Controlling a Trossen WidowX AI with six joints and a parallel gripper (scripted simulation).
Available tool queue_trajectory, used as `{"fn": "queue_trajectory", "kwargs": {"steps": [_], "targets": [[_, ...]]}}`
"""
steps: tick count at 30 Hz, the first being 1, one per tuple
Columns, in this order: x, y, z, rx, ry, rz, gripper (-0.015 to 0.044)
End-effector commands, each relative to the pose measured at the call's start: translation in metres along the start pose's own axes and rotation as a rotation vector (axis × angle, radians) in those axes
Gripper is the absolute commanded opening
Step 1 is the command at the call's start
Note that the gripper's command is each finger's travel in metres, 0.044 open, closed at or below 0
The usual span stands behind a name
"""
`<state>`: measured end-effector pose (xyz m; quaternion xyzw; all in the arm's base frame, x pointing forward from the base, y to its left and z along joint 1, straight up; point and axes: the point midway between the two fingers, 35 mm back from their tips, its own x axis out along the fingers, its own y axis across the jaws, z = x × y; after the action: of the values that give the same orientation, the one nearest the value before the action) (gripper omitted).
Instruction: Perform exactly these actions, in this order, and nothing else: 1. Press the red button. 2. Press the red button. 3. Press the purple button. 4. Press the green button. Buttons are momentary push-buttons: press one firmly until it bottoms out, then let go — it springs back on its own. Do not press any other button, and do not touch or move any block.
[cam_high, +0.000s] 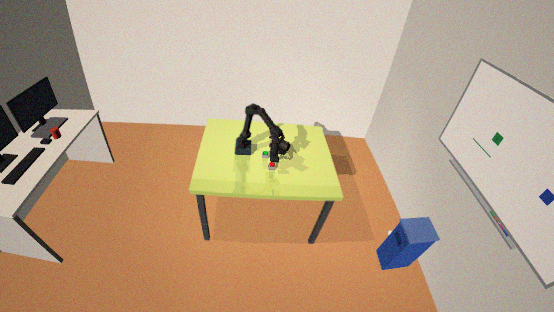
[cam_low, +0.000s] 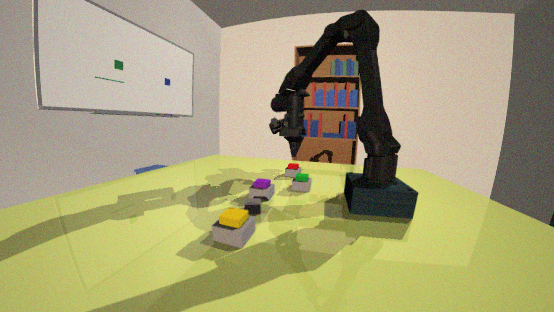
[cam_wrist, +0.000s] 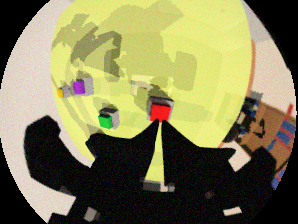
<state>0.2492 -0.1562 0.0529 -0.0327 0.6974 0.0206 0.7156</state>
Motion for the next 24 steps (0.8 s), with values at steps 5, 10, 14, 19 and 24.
{"fn": "queue_trajectory", "kwargs": {"steps": [5,10,14,19,24], "targets": [[0.005,-0.001,0.000,0.006,0.002,-0.005,0.0020],[0.013,-0.001,0.000,0.006,0.002,-0.005,0.0020],[0.020,-0.001,0.000,0.006,0.002,-0.005,0.0020],[0.028,-0.001,0.000,0.006,0.003,-0.005,0.0020],[0.035,-0.001,-0.001,0.006,0.003,-0.005,0.0020]]}}
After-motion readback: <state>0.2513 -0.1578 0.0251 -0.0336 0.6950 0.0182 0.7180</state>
